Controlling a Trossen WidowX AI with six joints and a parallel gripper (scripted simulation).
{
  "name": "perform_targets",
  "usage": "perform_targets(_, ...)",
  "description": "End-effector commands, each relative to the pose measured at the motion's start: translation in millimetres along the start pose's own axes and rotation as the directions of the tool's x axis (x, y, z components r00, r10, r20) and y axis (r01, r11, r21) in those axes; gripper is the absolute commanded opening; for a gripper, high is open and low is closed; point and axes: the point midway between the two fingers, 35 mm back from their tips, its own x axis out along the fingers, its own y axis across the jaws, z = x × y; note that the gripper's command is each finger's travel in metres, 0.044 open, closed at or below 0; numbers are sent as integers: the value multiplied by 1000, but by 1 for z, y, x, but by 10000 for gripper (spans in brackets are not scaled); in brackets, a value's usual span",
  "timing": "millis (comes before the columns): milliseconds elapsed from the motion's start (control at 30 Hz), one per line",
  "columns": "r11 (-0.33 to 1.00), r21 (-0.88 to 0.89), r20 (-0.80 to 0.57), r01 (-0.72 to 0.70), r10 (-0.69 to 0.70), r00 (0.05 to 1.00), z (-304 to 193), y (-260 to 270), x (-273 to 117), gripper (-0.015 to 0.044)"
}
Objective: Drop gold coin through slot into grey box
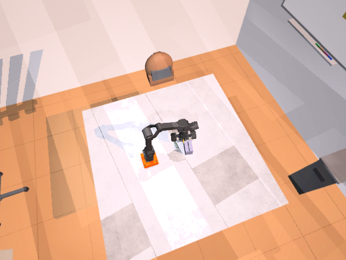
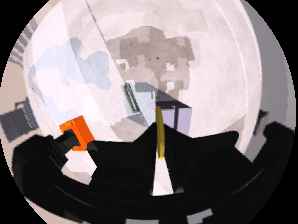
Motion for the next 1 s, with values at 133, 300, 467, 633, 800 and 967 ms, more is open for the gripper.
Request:
perform_targets(133, 1000, -5, -3, -4, 4, 1000, -13, -15, 1, 0)
perform_targets(300, 1000, -5, -4, -3, 3, 1000, -22, -24, 2, 0)
perform_targets(467, 1000, -4, -5, -3, 3, 1000, -31, -33, 2, 0)
perform_targets(633, 1000, -3, -4, -1, 1, 1000, -35, -37, 3, 4)
perform_targets(800, 1000, 1, 1, 3, -3, 1000, -32, -35, 2, 0)
perform_targets(967, 1000, 1, 1, 3, -3, 1000, -32, -35, 2, 0)
